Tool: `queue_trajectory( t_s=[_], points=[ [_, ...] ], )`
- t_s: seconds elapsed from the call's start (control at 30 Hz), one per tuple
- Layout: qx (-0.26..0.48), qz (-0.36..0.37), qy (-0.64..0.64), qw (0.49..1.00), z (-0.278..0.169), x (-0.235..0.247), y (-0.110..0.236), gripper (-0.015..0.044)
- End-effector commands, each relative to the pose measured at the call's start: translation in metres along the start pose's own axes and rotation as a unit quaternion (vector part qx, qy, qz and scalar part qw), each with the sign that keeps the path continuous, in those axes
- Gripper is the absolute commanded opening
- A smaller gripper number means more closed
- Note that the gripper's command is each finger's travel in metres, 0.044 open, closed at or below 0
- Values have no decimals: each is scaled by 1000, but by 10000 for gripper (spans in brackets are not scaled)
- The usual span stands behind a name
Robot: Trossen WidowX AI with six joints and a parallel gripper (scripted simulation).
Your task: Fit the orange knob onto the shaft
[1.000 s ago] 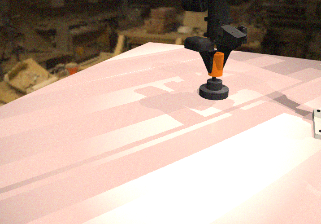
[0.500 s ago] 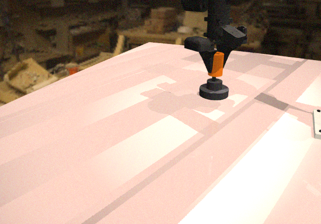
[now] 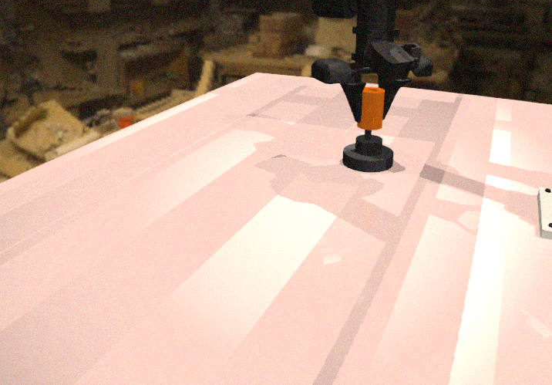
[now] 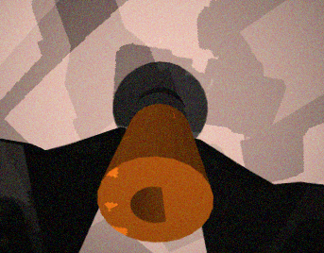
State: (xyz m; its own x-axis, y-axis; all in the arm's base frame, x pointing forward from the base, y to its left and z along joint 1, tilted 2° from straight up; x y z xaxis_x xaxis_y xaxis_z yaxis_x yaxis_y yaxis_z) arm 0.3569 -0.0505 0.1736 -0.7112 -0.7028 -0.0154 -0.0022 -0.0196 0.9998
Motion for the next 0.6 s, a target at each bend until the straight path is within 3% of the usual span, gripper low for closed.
queue_trajectory(
  t_s=[0.0, 0.27, 0.57],
  points=[
    [1, 1, -119, 993, 0, 1, -1, 0],
    [2, 0, -388, 922, 0, 1, -3, 0],
    [2, 0, -654, 757, -1, 0, 0, 0]
  ],
)
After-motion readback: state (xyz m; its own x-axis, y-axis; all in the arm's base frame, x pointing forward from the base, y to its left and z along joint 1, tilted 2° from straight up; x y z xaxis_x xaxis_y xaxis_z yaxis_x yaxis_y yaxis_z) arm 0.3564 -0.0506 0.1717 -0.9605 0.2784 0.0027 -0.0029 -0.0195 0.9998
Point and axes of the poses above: the point midway between the two fingers, 35 mm back from their tips, its own y axis back along the fingers, its own x axis across the jaws, z = x × y, the point moved 8 cm from there along y, back along the fingers, and after that the axes turned 8 degrees about -y, right-handed, at the moved point
